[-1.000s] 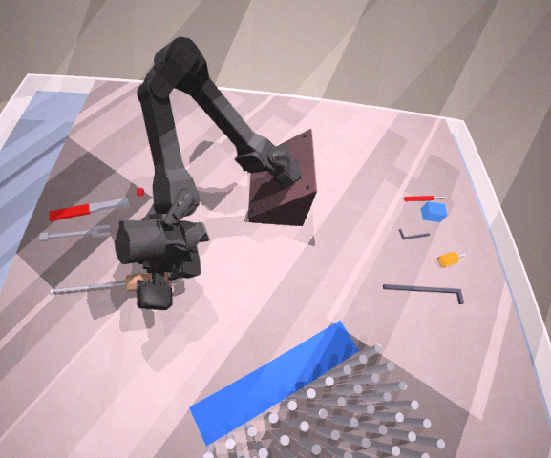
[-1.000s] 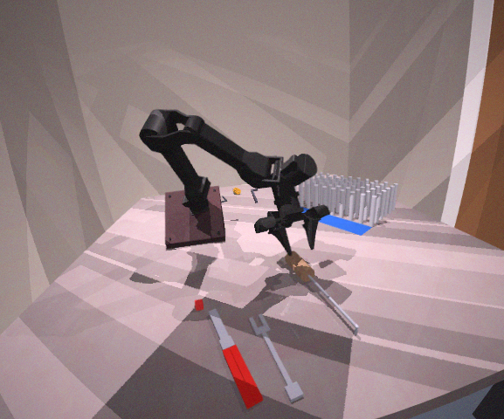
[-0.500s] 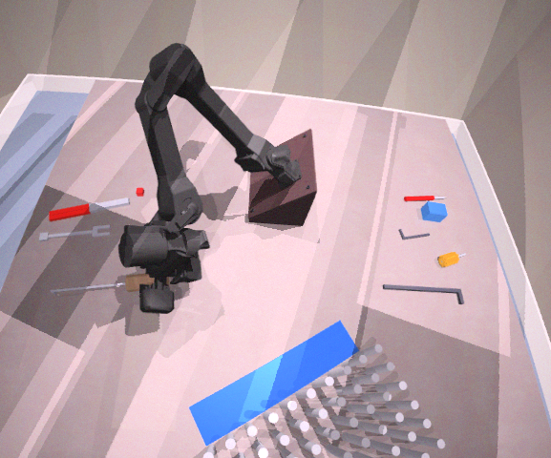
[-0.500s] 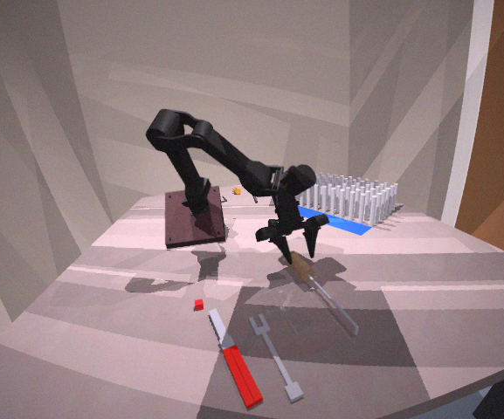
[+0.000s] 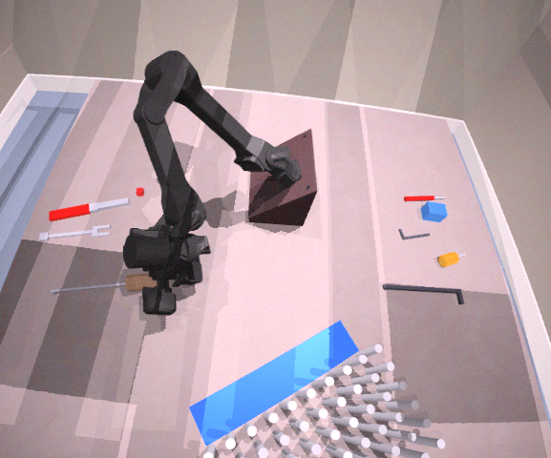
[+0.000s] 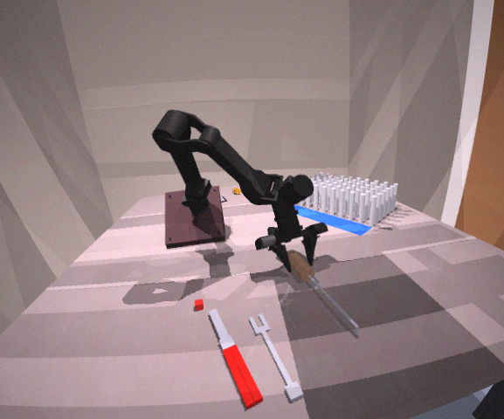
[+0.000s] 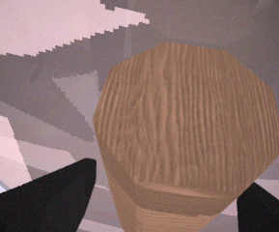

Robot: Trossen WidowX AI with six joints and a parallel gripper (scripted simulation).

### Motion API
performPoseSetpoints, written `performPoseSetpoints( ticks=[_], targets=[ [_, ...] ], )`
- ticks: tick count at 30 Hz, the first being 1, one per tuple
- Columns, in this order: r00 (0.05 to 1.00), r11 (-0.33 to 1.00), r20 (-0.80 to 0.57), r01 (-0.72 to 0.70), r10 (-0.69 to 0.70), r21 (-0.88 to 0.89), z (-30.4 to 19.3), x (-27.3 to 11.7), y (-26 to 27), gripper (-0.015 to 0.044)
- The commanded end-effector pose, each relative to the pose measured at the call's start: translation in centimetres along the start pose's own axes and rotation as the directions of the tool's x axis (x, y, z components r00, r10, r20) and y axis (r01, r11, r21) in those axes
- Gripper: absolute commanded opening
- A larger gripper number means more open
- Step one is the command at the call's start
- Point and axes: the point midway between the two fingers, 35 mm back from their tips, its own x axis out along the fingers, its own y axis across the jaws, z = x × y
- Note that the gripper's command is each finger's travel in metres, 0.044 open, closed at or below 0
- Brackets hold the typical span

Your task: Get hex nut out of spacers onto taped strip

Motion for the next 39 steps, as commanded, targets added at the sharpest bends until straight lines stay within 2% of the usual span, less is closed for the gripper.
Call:
performPoseSetpoints(
  ticks=[1, 5, 12, 17, 39],
  targets=[
    [1.0, 1.0, 0.003, 0.004, -0.004, -0.008, 0.4, 0.2, 0.0, 0.028],
    [1.0, 1.0, 0.003, 0.004, -0.004, -0.008, 0.4, 0.2, 0.0, 0.0175],
    [1.0, 1.0, 0.003, 0.004, -0.004, -0.008, 0.4, 0.2, 0.0, 0.0128],
    [1.0, 1.0, 0.024, 0.004, -0.004, -0.001, 0.0, -0.7, -0.7, 0.0],
    [0.998, 1.0, 0.07, -0.01, 0.01, 0.012, -4.4, -8.1, -2.1, 0.0]
  ],
)
